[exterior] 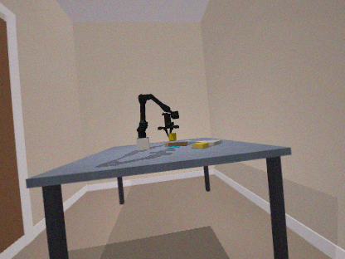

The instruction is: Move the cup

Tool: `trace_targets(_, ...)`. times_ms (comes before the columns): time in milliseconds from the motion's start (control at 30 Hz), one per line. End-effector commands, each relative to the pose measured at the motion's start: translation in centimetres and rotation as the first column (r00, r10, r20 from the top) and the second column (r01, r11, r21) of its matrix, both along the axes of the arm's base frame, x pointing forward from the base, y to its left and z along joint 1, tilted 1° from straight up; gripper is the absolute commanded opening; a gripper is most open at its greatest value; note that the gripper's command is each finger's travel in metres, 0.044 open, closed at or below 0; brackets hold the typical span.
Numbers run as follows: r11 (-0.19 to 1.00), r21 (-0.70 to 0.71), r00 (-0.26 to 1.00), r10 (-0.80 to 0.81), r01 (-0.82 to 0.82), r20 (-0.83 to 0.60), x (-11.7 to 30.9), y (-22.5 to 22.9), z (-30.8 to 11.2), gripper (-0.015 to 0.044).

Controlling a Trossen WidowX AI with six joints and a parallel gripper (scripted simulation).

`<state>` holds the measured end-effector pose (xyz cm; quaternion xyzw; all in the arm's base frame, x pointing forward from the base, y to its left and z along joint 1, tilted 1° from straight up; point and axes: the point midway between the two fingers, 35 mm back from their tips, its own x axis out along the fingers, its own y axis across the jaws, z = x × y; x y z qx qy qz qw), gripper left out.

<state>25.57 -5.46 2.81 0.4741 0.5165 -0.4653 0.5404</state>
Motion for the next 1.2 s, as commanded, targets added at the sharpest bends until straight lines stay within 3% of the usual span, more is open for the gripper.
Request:
trace_targets(0,1.0,0.003,1.0,0.003,-0.003,-0.001,0.0,0.0,-0.7,0.0)
trace_targets(1167,1.0,-0.001,1.0,0.0,0.0,0.002,0.0,-0.3,-4.8,0.0)
